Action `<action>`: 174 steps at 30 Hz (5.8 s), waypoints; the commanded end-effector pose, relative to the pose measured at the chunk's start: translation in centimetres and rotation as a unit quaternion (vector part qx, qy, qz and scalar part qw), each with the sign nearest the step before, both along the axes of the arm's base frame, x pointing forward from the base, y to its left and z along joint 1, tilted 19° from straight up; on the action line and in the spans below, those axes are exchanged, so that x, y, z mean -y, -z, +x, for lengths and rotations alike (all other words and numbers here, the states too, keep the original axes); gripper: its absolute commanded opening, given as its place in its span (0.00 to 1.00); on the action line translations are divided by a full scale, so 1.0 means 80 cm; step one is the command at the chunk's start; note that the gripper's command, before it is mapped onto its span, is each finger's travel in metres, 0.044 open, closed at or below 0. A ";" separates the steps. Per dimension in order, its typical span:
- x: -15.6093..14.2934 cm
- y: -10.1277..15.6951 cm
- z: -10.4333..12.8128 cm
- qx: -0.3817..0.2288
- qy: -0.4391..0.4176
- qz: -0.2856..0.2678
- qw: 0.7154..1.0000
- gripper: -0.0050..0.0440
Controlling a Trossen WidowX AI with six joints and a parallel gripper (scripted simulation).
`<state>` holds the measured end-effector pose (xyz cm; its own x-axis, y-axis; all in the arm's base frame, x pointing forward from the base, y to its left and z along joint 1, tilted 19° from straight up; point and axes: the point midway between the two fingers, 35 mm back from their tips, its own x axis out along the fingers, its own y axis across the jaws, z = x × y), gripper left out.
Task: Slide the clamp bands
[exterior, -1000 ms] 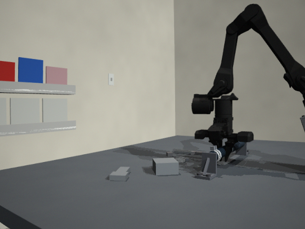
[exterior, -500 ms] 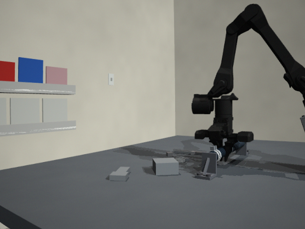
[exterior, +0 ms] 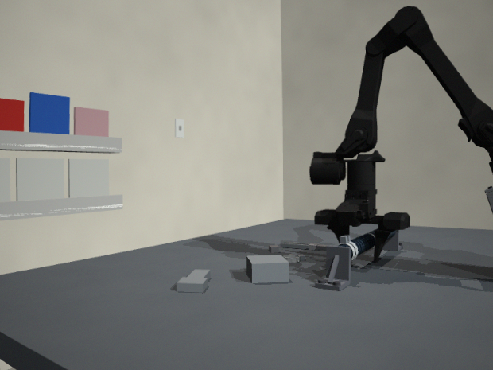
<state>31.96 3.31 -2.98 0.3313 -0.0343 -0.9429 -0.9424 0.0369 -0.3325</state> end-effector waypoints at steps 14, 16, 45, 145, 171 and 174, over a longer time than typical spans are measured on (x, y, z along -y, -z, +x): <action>0.013 -0.053 -0.019 0.000 -0.001 0.000 1.000 1.00; 0.013 -0.053 -0.019 0.000 -0.001 0.000 1.000 1.00; 0.015 0.001 -0.001 0.000 -0.001 0.000 1.000 1.00; 0.058 -0.053 -0.021 0.000 -0.001 0.000 1.000 1.00; -0.056 -0.103 -0.018 0.019 0.458 0.175 0.871 0.42; -0.067 -0.108 -0.022 0.019 0.513 0.190 0.837 0.29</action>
<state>30.31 7.74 5.02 0.3390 -0.0156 -0.9407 -0.4460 0.8777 -0.1753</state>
